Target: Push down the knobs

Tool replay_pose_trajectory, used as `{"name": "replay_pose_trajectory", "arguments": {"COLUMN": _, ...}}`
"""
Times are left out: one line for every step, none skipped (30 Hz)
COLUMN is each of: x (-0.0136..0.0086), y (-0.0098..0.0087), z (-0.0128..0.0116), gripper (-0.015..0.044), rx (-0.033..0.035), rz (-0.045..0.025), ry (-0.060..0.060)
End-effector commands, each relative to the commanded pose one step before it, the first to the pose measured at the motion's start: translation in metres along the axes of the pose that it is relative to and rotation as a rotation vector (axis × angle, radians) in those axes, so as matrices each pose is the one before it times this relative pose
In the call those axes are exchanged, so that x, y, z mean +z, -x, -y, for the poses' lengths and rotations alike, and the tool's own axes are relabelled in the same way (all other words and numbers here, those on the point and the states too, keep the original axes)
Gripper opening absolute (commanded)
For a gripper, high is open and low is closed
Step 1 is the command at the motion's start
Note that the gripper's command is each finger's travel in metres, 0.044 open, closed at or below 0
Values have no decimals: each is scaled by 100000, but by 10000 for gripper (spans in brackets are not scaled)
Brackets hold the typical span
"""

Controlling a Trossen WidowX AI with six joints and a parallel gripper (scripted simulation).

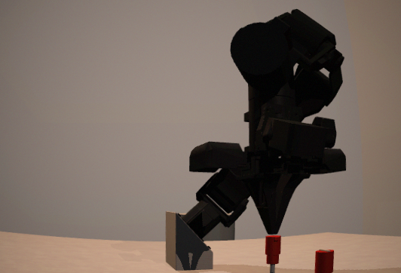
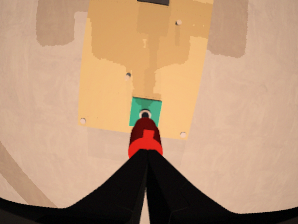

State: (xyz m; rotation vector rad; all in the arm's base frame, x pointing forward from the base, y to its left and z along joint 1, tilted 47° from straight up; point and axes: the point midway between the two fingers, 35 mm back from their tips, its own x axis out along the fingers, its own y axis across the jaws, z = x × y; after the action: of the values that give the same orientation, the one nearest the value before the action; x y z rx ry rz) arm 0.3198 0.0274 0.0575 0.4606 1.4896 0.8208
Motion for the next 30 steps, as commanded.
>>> {"name": "replay_pose_trajectory", "arguments": {"x": 62, "y": -110, "z": -66, "gripper": 0, "rx": 372, "rz": 456, "ry": -366}}
{"name": "replay_pose_trajectory", "arguments": {"x": 0, "y": -27, "z": 0, "gripper": 0, "rx": 1, "rz": 0, "ry": 0}}
{"name": "replay_pose_trajectory", "arguments": {"x": 0, "y": -27, "z": 0, "gripper": 0, "rx": 1, "rz": 0, "ry": 0}}
{"name": "replay_pose_trajectory", "arguments": {"x": 0, "y": -27, "z": 0, "gripper": 0, "rx": 1, "rz": 0, "ry": 0}}
{"name": "replay_pose_trajectory", "arguments": {"x": 0, "y": -27, "z": 0, "gripper": 0, "rx": 1, "rz": 0, "ry": 0}}
{"name": "replay_pose_trajectory", "arguments": {"x": 0, "y": -27, "z": 0, "gripper": 0, "rx": 1, "rz": 0, "ry": 0}}
{"name": "replay_pose_trajectory", "arguments": {"x": 0, "y": -27, "z": 0, "gripper": 0, "rx": 1, "rz": 0, "ry": 0}}
{"name": "replay_pose_trajectory", "arguments": {"x": 0, "y": -27, "z": 0, "gripper": 0, "rx": 1, "rz": 0, "ry": 0}}
{"name": "replay_pose_trajectory", "arguments": {"x": 0, "y": -27, "z": 0, "gripper": 0, "rx": 1, "rz": 0, "ry": 0}}
{"name": "replay_pose_trajectory", "arguments": {"x": 0, "y": 19, "z": 0, "gripper": 0, "rx": -1, "rz": 0, "ry": 0}}
{"name": "replay_pose_trajectory", "arguments": {"x": 0, "y": 42, "z": 0, "gripper": 0, "rx": -2, "rz": -1, "ry": -1}}
{"name": "replay_pose_trajectory", "arguments": {"x": 0, "y": 25, "z": 0, "gripper": 0, "rx": -1, "rz": 0, "ry": 0}}
{"name": "replay_pose_trajectory", "arguments": {"x": 0, "y": 0, "z": 0, "gripper": 0, "rx": 0, "rz": 0, "ry": 0}}
{"name": "replay_pose_trajectory", "arguments": {"x": 0, "y": 0, "z": 0, "gripper": 0, "rx": 0, "rz": 0, "ry": 0}}
{"name": "replay_pose_trajectory", "arguments": {"x": 0, "y": 0, "z": 0, "gripper": 0, "rx": 0, "rz": 0, "ry": 0}}
{"name": "replay_pose_trajectory", "arguments": {"x": 0, "y": 0, "z": 0, "gripper": 0, "rx": 0, "rz": 0, "ry": 0}}
{"name": "replay_pose_trajectory", "arguments": {"x": 0, "y": 0, "z": 0, "gripper": 0, "rx": 0, "rz": 0, "ry": 0}}
{"name": "replay_pose_trajectory", "arguments": {"x": 0, "y": 0, "z": 0, "gripper": 0, "rx": 0, "rz": 0, "ry": 0}}
{"name": "replay_pose_trajectory", "arguments": {"x": 0, "y": 0, "z": 0, "gripper": 0, "rx": 0, "rz": 0, "ry": 0}}
{"name": "replay_pose_trajectory", "arguments": {"x": 0, "y": 0, "z": 0, "gripper": 0, "rx": 0, "rz": 0, "ry": 0}}
{"name": "replay_pose_trajectory", "arguments": {"x": 0, "y": 0, "z": 0, "gripper": 0, "rx": 0, "rz": 0, "ry": 0}}
{"name": "replay_pose_trajectory", "arguments": {"x": 0, "y": 0, "z": 0, "gripper": 0, "rx": 0, "rz": 0, "ry": 0}}
{"name": "replay_pose_trajectory", "arguments": {"x": 0, "y": 0, "z": 0, "gripper": 0, "rx": 0, "rz": 0, "ry": 0}}
{"name": "replay_pose_trajectory", "arguments": {"x": 0, "y": 0, "z": 0, "gripper": 0, "rx": 0, "rz": 0, "ry": 0}}
{"name": "replay_pose_trajectory", "arguments": {"x": 0, "y": -26, "z": 0, "gripper": 0, "rx": 1, "rz": 0, "ry": 0}}
{"name": "replay_pose_trajectory", "arguments": {"x": 1, "y": -45, "z": 0, "gripper": 0, "rx": 1, "rz": 1, "ry": 1}}
{"name": "replay_pose_trajectory", "arguments": {"x": 1, "y": -66, "z": 0, "gripper": 0, "rx": 2, "rz": 1, "ry": 1}}
{"name": "replay_pose_trajectory", "arguments": {"x": 1, "y": -92, "z": 0, "gripper": 0, "rx": 3, "rz": 2, "ry": 1}}
{"name": "replay_pose_trajectory", "arguments": {"x": 1, "y": -98, "z": -1, "gripper": 0, "rx": 3, "rz": 2, "ry": 1}}
{"name": "replay_pose_trajectory", "arguments": {"x": 0, "y": -110, "z": -1, "gripper": 0, "rx": 4, "rz": 2, "ry": 2}}
